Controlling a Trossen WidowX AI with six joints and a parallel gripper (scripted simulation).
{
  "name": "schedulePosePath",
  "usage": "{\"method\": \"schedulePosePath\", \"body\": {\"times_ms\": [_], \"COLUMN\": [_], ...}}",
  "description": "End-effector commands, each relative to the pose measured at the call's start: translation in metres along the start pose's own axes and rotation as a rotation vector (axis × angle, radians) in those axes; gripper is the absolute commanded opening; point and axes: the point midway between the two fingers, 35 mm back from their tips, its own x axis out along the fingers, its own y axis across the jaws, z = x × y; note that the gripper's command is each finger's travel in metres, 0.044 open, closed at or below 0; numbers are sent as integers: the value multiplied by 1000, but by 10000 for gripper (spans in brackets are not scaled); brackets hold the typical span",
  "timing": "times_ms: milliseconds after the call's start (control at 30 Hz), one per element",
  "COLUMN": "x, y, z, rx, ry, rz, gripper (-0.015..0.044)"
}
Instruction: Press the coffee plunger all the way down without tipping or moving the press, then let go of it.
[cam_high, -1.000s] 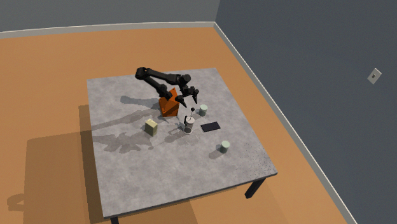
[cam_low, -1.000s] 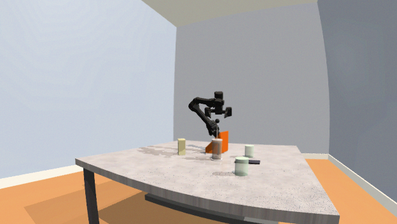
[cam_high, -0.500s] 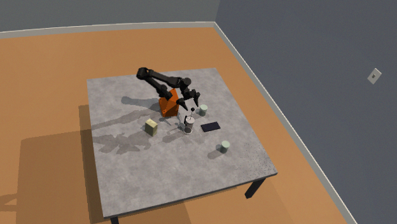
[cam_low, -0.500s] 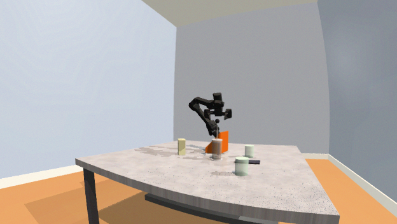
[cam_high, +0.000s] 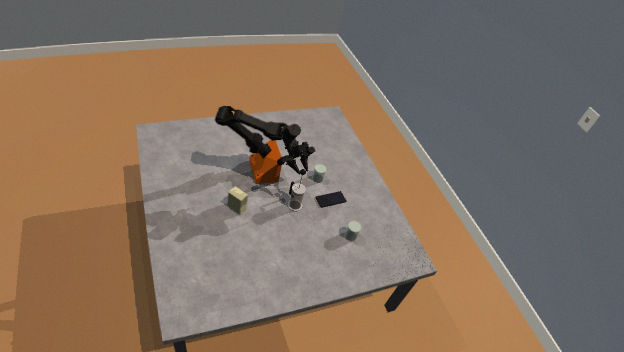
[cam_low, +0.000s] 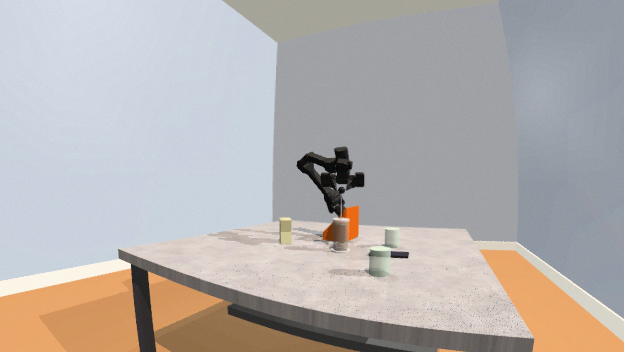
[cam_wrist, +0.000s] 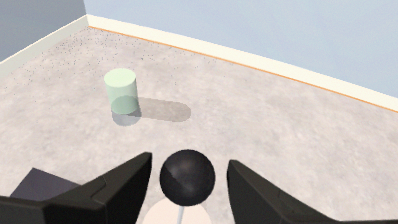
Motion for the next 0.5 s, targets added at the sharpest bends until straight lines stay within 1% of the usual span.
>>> {"method": "schedulePosePath", "body": {"times_ms": [0,467], "x": [1,4], "y": [1,2], "z": [-1,-5], "rx": [-5,-5], "ry": [1,2], "rz": [3,4], "gripper": [118,114]}}
